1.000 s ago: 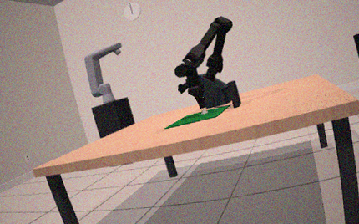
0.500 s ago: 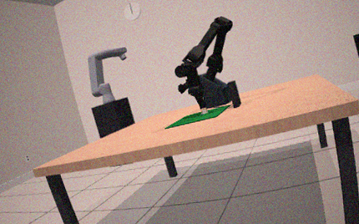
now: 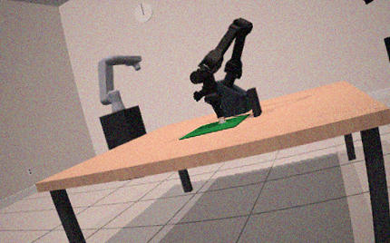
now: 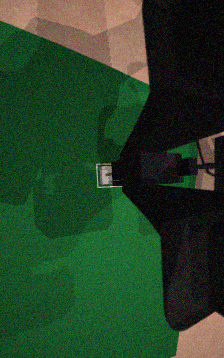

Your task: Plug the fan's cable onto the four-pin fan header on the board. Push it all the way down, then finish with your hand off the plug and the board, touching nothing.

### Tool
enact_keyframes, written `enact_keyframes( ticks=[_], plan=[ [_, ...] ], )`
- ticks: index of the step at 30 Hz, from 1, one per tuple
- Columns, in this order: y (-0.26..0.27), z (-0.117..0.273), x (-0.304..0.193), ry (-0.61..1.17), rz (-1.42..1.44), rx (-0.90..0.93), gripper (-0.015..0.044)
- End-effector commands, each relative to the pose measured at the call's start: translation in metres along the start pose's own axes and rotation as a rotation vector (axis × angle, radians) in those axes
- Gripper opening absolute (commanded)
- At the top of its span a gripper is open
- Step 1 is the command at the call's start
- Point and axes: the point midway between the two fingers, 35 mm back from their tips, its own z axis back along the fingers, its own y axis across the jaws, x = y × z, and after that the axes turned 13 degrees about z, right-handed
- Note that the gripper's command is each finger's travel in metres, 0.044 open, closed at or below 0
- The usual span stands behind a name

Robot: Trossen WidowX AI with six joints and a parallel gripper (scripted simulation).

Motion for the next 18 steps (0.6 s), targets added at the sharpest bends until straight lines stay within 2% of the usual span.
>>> enact_keyframes(
  ticks=[1, 18],
  plan=[
    [0.0007, -0.0011, 0.0004, 0.003, -0.001, 0.002, 0.0],
    [-0.0021, -0.0035, 0.0, 0.003, -0.012, 0.002, 0.0]
  ],
)
